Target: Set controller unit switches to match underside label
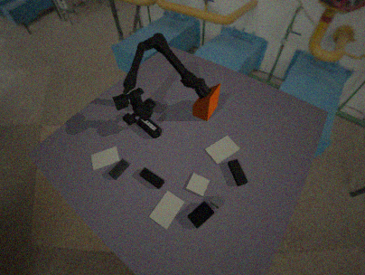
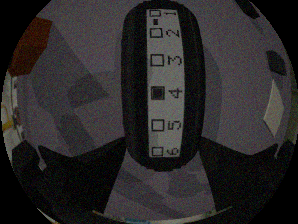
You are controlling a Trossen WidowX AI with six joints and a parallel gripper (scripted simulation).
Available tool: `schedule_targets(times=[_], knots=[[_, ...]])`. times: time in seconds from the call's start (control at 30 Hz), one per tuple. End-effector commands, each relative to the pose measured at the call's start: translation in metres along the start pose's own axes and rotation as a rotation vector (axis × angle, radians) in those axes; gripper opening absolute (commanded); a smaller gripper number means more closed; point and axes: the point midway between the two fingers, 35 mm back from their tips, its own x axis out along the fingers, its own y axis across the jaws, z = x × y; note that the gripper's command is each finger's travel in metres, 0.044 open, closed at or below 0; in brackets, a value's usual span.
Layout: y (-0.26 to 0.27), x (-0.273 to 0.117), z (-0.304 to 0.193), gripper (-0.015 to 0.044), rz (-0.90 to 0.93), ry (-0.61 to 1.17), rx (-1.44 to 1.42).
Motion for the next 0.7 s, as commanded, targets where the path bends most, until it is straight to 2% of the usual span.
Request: schedule_targets(times=[0.0, 0.67], knots=[[-0.002, -0.004, 0.001, 0.0336, -0.006, -0.002, 0.001], [-0.002, -0.020, 0.007, 0.0336, -0.006, -0.003, 0.001]])
